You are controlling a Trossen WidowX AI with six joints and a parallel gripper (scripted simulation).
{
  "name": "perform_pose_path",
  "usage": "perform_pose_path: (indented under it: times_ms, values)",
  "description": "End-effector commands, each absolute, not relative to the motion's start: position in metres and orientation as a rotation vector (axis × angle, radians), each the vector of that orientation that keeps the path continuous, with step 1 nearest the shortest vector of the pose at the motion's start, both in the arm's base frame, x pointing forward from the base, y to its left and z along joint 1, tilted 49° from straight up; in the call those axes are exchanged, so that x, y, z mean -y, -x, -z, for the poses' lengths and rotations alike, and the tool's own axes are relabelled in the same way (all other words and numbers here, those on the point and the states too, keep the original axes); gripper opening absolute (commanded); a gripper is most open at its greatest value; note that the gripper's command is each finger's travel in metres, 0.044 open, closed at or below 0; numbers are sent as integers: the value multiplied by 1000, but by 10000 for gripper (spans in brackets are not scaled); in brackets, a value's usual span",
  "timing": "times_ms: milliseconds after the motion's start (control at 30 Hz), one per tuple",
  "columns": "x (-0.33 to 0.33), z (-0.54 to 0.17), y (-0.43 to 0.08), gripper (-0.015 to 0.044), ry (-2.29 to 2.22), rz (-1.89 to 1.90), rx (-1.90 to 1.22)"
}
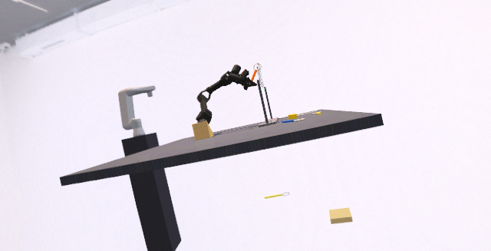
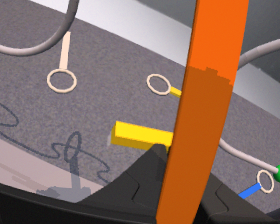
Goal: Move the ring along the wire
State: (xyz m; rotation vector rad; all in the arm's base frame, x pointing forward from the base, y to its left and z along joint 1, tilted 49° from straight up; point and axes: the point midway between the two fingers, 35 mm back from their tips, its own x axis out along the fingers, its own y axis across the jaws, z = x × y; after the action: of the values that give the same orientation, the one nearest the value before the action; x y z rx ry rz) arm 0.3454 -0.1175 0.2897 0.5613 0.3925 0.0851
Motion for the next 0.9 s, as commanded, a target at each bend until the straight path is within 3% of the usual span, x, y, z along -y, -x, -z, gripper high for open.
perform_pose_path:
  times_ms: [0, 867]
  values:
    - [112, -291, -345, -150, -634, -109, -381]
    - [88, -318, -349, -150, -1138, -252, -264]
